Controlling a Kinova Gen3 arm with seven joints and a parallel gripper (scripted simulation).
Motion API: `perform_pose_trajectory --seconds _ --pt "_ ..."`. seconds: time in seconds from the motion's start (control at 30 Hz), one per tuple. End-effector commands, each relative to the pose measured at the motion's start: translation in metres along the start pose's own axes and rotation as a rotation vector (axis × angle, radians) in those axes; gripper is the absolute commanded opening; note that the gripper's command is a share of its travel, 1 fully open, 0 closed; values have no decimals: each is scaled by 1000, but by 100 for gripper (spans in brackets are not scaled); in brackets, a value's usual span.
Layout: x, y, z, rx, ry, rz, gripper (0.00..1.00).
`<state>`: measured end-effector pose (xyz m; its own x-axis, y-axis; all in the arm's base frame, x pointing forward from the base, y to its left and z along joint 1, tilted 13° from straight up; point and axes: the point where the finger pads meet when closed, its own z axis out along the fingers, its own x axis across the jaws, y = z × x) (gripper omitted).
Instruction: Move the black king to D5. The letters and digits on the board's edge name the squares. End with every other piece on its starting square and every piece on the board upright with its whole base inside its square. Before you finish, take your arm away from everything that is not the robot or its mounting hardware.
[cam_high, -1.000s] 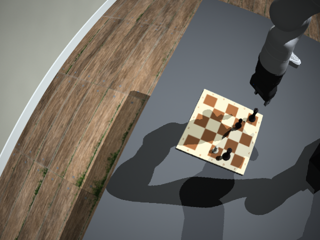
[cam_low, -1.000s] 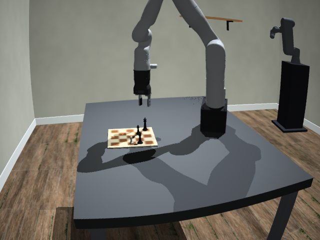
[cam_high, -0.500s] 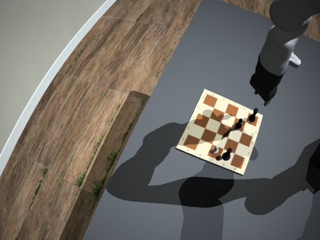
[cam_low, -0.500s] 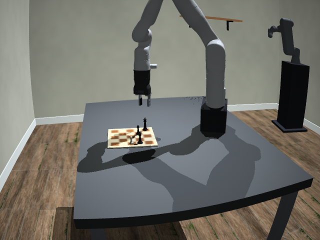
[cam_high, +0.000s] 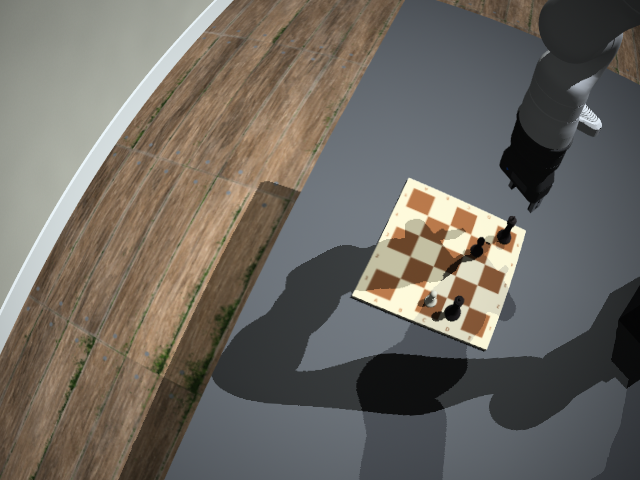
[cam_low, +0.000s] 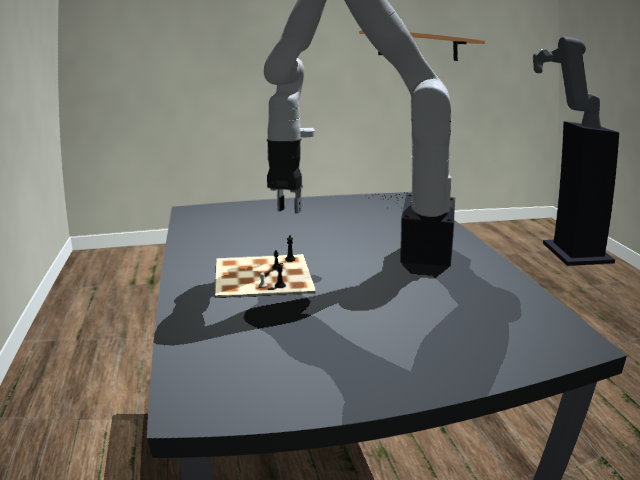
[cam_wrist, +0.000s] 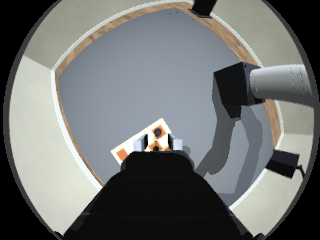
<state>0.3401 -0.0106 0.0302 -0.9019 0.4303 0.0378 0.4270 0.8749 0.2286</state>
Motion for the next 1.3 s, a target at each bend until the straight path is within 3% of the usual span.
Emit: perform_pose_trajectory --seconds 0.0,0.5,1.27 --pt "0 0 0 0 -1 0 79" --pt "0 0 6 0 -2 0 79" --pt "-1 0 36 0 -2 0 79"
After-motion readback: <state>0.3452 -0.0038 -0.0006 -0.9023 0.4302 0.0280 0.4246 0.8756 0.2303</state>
